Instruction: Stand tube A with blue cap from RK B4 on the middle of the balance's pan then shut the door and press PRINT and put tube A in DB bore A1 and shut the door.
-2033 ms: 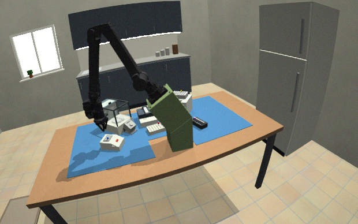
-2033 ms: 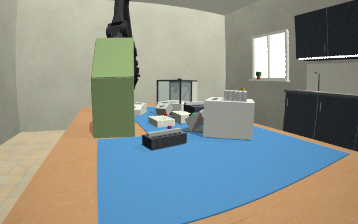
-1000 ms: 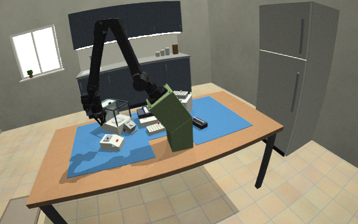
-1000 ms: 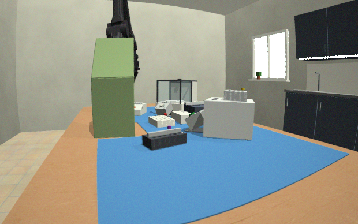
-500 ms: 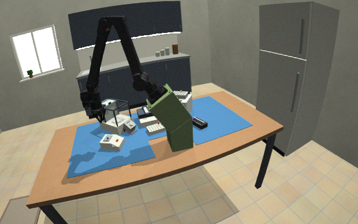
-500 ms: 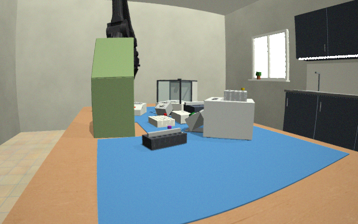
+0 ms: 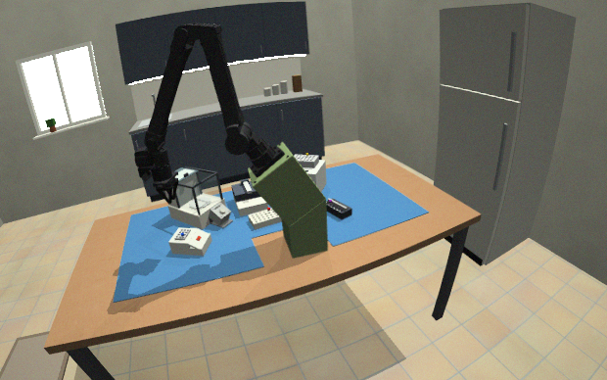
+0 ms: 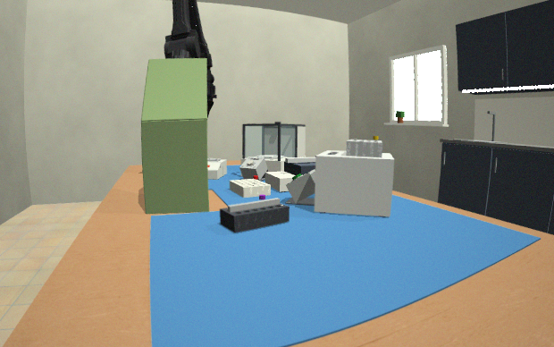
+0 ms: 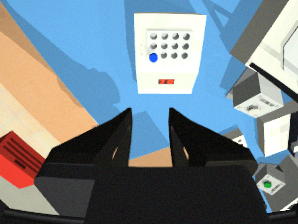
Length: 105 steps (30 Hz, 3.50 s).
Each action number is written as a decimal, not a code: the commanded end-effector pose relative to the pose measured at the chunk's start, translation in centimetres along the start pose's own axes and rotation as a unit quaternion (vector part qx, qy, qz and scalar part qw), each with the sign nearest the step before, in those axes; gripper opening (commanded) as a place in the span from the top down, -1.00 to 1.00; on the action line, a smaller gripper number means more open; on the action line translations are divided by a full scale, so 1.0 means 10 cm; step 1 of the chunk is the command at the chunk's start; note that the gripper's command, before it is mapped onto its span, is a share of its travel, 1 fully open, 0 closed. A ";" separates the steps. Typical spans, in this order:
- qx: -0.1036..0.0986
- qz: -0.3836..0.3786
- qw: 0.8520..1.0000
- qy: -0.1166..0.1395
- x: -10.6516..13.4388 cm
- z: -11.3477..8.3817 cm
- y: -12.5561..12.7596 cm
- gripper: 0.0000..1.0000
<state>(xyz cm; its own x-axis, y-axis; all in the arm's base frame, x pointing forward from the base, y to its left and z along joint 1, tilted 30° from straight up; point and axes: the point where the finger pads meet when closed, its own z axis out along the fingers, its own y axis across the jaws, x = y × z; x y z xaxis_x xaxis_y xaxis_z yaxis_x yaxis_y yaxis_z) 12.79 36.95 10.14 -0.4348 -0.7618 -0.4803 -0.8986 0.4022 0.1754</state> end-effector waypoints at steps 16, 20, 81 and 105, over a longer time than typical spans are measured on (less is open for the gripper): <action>-0.001 -0.003 1.000 -0.025 -0.24 -0.43 0.01 0.40; -0.002 -0.005 1.000 -0.025 -0.24 -0.50 0.03 0.40; 0.001 0.256 0.967 -0.011 -0.44 -0.42 -0.97 0.40; 0.002 0.586 0.811 -0.010 -0.66 -0.42 -1.94 0.40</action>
<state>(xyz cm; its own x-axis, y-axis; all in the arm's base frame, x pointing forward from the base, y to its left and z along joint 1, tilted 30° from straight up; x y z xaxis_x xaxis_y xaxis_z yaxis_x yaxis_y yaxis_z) 31.09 31.79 12.90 -0.9975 0.0286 -0.0646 -0.0088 0.8569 0.5155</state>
